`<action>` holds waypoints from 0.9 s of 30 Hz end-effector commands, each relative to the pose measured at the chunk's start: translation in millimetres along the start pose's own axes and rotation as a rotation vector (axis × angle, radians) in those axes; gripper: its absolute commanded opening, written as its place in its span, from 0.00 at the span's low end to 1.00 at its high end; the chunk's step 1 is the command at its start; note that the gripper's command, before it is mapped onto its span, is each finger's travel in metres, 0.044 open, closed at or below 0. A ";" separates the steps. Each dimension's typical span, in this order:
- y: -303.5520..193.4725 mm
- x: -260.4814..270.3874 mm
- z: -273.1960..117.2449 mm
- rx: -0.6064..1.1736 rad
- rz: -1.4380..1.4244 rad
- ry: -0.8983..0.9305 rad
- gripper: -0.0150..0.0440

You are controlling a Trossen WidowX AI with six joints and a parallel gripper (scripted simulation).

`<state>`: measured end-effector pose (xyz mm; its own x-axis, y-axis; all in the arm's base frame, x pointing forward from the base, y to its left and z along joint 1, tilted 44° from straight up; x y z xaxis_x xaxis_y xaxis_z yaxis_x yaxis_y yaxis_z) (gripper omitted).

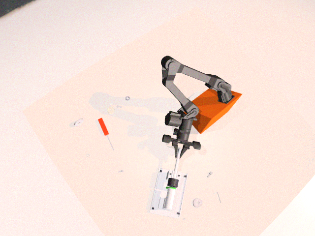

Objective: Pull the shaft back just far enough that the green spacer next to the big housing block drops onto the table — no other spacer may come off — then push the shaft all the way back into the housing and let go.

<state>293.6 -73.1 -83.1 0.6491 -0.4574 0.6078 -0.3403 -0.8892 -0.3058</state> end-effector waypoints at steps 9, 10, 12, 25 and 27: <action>-0.1 0.0 0.1 0.000 0.000 0.000 0.25; -0.1 0.0 0.1 0.000 0.000 0.000 0.25; -0.1 0.0 0.1 0.000 0.000 0.000 0.25; -1.2 0.0 2.1 -0.001 -0.005 0.000 0.25; -1.5 0.0 2.7 -0.001 -0.005 0.000 0.25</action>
<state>295.1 -72.6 -83.5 0.6495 -0.4535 0.6103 -0.3393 -0.8912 -0.3012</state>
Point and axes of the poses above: the point midway between the two fingers, 35 mm back from their tips, its own z axis out along the fingers, its own x axis across the jaws, y = z × x, the point moved 4 cm from there along -z, back along the fingers, and after that the axes turned 10 degrees about -z, right-handed, at the moved point
